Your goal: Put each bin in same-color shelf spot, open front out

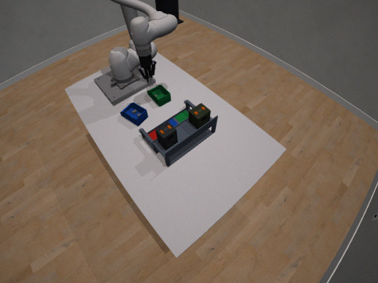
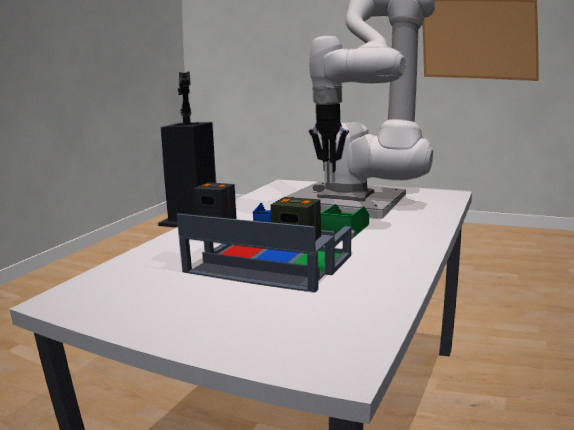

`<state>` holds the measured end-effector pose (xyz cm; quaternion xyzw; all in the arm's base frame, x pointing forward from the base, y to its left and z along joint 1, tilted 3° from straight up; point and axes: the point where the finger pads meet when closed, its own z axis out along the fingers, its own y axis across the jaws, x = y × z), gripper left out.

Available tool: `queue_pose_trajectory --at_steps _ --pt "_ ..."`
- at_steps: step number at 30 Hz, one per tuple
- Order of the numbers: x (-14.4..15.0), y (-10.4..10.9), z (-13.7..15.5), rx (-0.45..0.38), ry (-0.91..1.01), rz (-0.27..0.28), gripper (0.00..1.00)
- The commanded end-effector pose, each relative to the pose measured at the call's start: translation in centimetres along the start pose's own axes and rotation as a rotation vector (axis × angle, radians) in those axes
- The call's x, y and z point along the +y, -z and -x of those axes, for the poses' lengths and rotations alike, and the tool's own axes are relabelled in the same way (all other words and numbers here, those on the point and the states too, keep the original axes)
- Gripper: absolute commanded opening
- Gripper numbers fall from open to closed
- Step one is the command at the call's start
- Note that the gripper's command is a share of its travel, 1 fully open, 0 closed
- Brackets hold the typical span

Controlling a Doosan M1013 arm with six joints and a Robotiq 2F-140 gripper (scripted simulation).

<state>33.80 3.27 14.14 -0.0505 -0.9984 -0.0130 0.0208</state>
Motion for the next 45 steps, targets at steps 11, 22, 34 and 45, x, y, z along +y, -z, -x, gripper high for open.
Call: queue_pose_trajectory --at_steps 11,22,34,45 --pt "0.0 0.0 0.0 0.0 0.0 0.0 0.1" --pt "0.0 0.0 0.0 0.0 0.0 0.0 0.1" --pt "0.0 0.0 0.0 0.0 0.0 0.0 0.24" --pt "0.0 0.0 0.0 0.0 0.0 0.0 0.24"
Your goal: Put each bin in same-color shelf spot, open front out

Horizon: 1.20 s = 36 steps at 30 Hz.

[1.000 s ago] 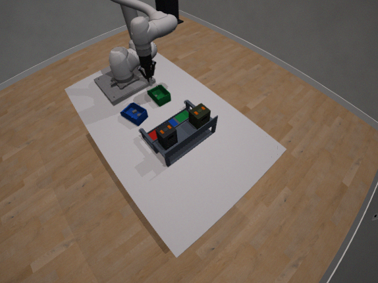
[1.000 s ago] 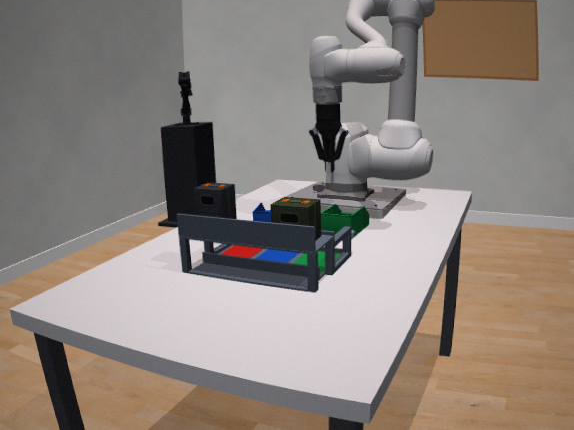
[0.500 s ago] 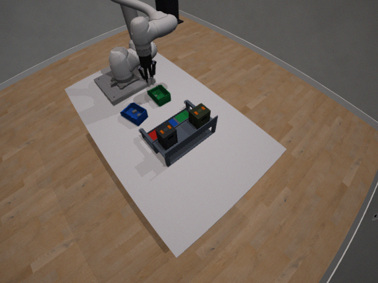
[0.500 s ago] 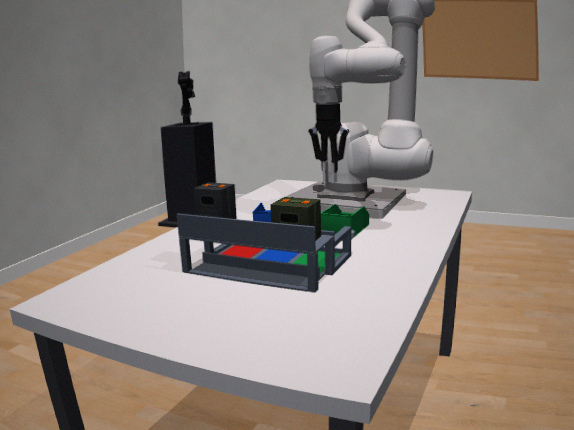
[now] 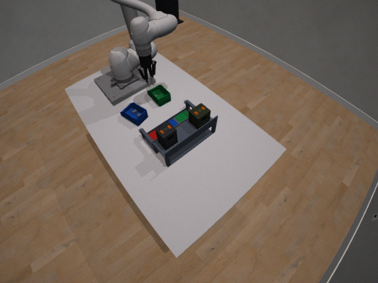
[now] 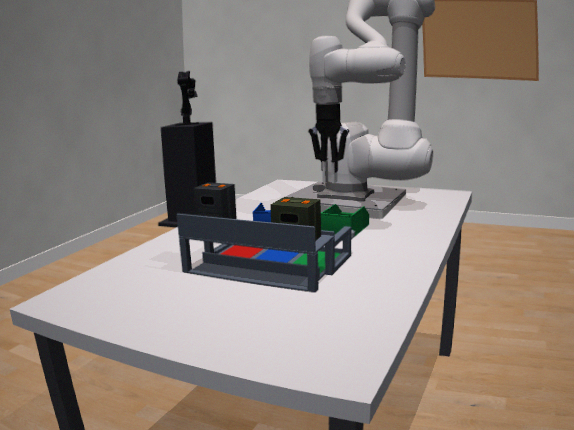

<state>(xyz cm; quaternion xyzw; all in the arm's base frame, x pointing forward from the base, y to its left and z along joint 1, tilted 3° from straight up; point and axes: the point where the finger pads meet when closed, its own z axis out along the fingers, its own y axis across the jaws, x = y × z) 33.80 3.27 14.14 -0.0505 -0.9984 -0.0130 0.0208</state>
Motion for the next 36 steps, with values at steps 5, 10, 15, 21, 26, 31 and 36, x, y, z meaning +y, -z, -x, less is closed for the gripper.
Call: queue_pose_trajectory --at_steps 5,10,15,21,26,31,36 --pt "0.0 0.0 0.0 0.0 0.0 0.0 0.24" --pt "0.0 0.0 0.0 0.0 0.0 0.0 0.24" --pt "0.0 0.0 0.0 0.0 0.0 0.0 0.24" --pt "0.0 0.0 0.0 0.0 0.0 0.0 0.24" --pt "0.0 -0.1 0.0 0.0 0.0 0.0 0.24" --pt "0.0 -0.5 0.0 0.0 -0.001 0.0 0.24" --pt "0.0 -1.0 0.0 0.0 -0.001 0.0 0.24"
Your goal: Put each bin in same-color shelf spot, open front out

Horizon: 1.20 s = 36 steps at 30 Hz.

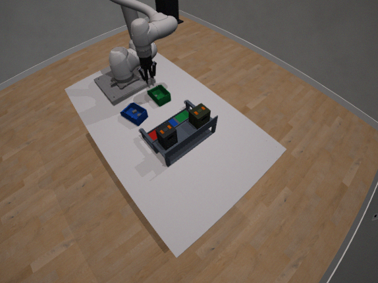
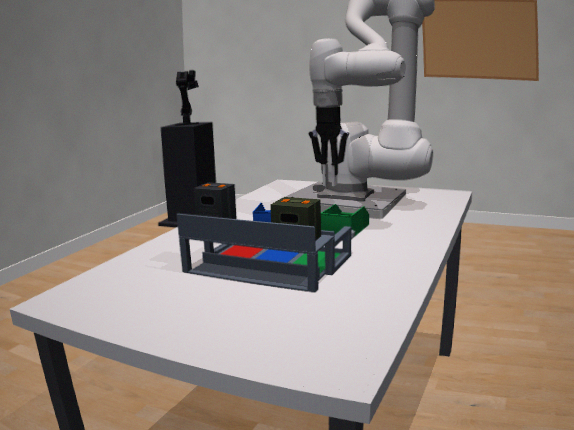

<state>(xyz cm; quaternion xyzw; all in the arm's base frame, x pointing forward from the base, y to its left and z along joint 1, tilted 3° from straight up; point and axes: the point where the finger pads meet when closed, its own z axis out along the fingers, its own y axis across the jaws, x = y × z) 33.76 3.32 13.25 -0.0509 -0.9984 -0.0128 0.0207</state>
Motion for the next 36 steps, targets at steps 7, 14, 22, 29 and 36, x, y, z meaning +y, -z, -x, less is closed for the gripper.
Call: queue_pose_trajectory --at_steps 7,14,22,29,36 --pt "0.0 -1.1 0.0 0.0 0.0 0.0 0.24" --pt "0.1 -2.6 0.0 0.0 0.0 0.0 0.24" --pt "0.1 -3.8 0.0 0.0 0.0 0.0 0.24" --pt "0.1 -5.0 0.0 0.0 0.0 0.0 0.24" --pt "0.2 -5.5 0.0 0.0 0.0 0.0 0.24"
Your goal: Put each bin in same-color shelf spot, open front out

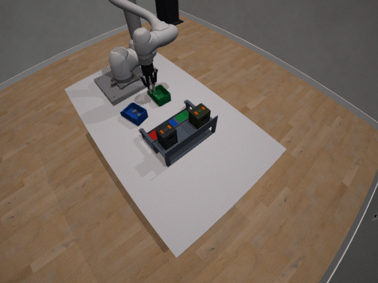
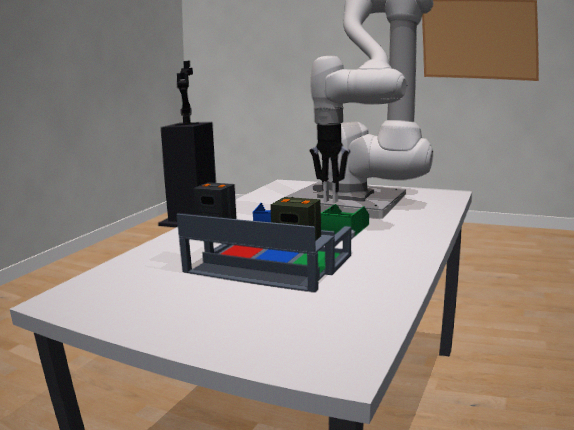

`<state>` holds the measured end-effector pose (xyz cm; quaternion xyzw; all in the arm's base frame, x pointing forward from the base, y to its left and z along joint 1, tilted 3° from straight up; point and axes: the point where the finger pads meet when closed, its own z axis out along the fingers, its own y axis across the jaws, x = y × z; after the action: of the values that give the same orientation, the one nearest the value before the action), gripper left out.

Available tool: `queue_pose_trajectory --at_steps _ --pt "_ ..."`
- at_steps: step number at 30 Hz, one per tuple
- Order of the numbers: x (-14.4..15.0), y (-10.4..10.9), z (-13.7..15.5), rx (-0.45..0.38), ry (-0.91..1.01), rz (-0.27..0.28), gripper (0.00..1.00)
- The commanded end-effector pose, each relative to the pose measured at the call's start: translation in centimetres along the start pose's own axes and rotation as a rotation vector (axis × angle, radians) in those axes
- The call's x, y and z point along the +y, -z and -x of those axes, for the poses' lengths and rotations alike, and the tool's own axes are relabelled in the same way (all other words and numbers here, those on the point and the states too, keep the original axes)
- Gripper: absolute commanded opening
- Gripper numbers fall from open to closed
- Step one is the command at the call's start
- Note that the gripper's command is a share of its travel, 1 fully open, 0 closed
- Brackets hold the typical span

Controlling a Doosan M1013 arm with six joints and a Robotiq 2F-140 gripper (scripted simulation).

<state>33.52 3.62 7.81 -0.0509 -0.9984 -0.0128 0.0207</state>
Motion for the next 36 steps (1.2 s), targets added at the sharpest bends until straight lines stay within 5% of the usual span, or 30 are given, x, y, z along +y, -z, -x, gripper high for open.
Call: queue_pose_trajectory --at_steps 1,36 --pt "0.01 -0.16 0.0 0.0 0.0 0.0 0.24" --pt "0.01 -0.51 0.0 0.0 0.0 0.0 0.24"
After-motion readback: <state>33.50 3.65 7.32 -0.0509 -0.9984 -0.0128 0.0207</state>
